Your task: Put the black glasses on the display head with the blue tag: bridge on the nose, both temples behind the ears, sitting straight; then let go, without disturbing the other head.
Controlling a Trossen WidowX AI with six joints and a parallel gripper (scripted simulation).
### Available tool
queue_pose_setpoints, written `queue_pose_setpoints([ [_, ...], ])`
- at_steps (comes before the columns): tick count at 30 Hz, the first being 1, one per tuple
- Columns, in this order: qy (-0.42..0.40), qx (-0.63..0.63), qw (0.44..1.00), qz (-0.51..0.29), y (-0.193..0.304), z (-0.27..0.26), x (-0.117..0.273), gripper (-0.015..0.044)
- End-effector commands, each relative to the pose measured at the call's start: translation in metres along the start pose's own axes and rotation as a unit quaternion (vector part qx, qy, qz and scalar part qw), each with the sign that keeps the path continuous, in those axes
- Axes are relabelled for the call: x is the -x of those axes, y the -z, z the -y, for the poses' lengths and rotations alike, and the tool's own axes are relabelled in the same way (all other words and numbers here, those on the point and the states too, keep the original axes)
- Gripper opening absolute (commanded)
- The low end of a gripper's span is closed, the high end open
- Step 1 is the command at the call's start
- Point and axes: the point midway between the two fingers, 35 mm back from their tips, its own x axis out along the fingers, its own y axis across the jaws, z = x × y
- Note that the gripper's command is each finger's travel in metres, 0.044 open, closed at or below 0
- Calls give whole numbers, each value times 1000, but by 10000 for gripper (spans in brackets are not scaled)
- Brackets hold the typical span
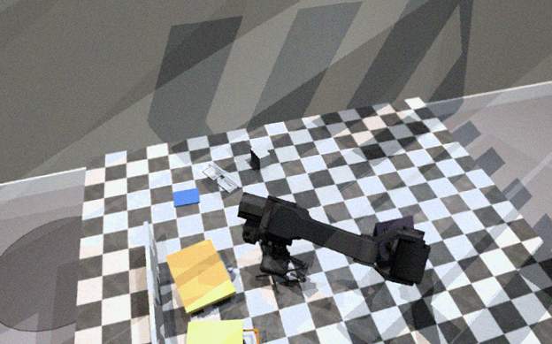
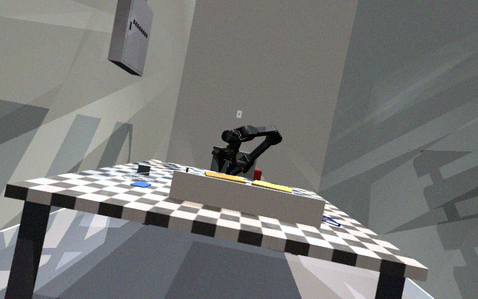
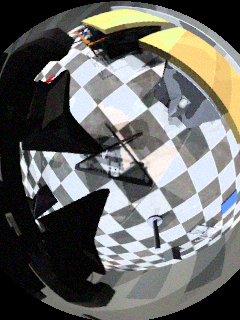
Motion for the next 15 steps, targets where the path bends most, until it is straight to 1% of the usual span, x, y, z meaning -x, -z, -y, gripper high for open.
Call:
queue_pose_setpoints([
  [1,-64,-164,981,-78,31,19,-10,200],
  [12,-67,-172,979,-82,32,18,-10,200],
  [15,-67,-172,979,-82,32,18,-10,121],
])
